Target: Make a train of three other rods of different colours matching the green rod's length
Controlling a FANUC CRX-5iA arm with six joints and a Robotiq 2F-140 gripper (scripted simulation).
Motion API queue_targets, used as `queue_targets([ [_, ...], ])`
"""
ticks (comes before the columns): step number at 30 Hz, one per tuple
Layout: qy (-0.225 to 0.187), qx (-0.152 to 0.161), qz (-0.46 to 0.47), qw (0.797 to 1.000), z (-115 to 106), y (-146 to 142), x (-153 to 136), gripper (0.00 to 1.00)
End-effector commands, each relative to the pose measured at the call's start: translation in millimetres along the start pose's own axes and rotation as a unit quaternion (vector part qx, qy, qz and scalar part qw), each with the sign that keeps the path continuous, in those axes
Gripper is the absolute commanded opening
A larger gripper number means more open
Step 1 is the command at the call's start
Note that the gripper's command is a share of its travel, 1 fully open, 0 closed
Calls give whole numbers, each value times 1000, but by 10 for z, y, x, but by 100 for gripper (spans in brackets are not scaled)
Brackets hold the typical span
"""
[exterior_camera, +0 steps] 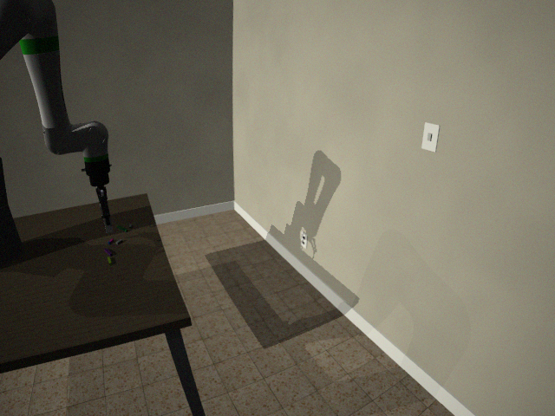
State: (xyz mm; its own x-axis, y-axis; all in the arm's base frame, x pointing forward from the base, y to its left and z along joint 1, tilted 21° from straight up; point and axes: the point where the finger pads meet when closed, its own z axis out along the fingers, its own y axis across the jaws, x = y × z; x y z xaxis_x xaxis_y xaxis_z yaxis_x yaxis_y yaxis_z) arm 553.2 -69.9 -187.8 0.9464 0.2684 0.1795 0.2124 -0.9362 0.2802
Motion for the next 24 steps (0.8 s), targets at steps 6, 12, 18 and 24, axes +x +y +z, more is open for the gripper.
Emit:
queue_targets([
  [6, 14, -3, 159, 987, 27, 219, -34, 100],
  [12, 14, -2, 250, 968, 41, 350, -61, 100],
  [18, 14, -1, 343, 939, 55, 487, -94, 100],
  [24, 15, 0, 425, 905, 66, 613, -127, 100],
])
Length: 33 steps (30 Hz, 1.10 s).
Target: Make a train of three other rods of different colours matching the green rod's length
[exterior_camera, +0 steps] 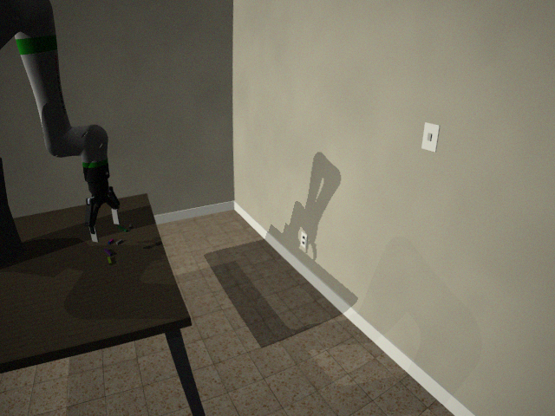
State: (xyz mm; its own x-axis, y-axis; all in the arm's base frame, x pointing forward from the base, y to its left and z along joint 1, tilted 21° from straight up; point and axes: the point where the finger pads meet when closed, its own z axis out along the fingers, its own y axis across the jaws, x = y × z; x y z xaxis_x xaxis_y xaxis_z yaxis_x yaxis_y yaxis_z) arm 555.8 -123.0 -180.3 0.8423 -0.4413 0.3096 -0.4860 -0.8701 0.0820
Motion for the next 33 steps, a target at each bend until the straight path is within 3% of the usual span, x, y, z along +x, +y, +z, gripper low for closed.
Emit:
queue_targets([
  [1, 20, 5, 81, 996, 10, 101, 54, 100],
  [14, 19, 8, 255, 967, 29, 339, 166, 100],
  [20, 19, 10, 365, 931, 39, 499, 233, 100],
  [26, 19, 10, 391, 920, 41, 539, 249, 100],
  [27, 19, 10, 391, 920, 41, 539, 249, 15],
  [33, 19, 10, 391, 920, 41, 539, 249, 15],
])
